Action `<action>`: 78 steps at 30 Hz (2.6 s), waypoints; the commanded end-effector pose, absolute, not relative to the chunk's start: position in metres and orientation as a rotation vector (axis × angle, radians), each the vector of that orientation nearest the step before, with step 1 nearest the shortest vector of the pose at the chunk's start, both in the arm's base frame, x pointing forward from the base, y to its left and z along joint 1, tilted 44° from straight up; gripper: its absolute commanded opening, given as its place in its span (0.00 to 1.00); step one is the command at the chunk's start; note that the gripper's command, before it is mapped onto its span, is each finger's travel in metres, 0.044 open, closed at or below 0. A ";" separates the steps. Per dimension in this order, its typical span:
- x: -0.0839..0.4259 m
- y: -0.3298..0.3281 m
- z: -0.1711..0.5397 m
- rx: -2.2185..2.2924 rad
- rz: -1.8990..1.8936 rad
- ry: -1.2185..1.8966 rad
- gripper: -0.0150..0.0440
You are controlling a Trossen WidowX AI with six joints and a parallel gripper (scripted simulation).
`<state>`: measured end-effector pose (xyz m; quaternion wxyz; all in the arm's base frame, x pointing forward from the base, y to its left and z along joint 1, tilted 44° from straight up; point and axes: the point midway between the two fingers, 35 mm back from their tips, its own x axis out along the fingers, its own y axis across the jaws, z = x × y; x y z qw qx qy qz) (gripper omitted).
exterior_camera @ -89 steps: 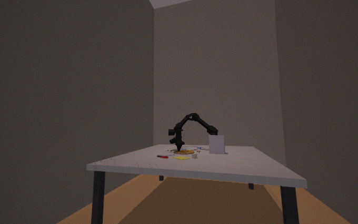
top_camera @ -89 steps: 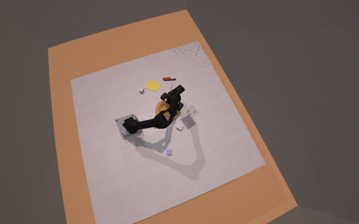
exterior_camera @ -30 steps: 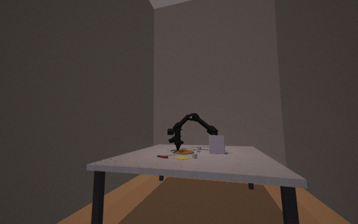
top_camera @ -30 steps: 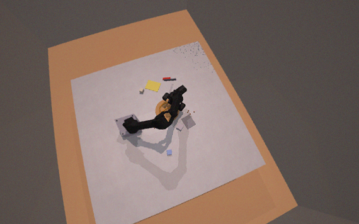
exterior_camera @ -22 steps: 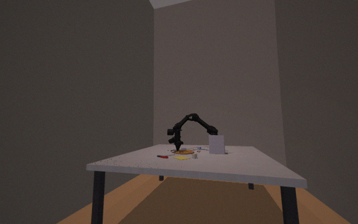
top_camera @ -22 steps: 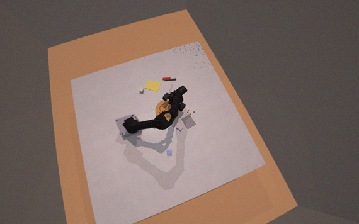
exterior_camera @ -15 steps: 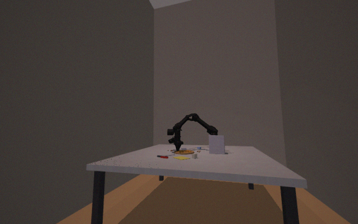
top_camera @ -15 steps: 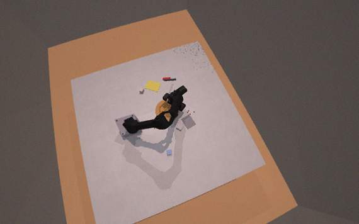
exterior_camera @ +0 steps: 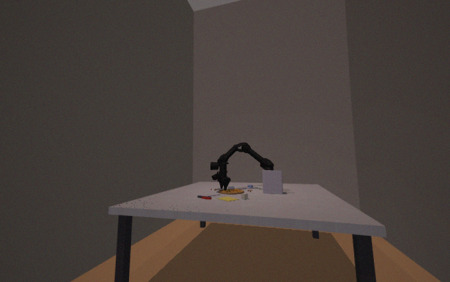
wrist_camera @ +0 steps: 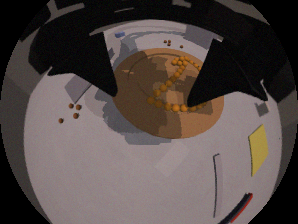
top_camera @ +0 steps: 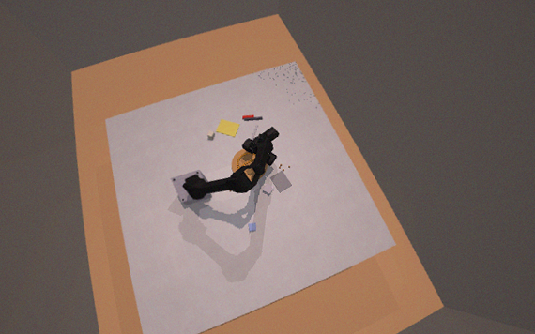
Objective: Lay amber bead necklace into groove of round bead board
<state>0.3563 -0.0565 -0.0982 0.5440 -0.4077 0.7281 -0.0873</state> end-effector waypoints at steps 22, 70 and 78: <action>0.354 -0.049 -0.090 -0.943 -0.237 1.719 0.87; 0.345 -0.058 -0.101 -0.882 -0.300 1.695 0.28; 0.345 -0.058 -0.101 -0.882 -0.300 1.695 0.25</action>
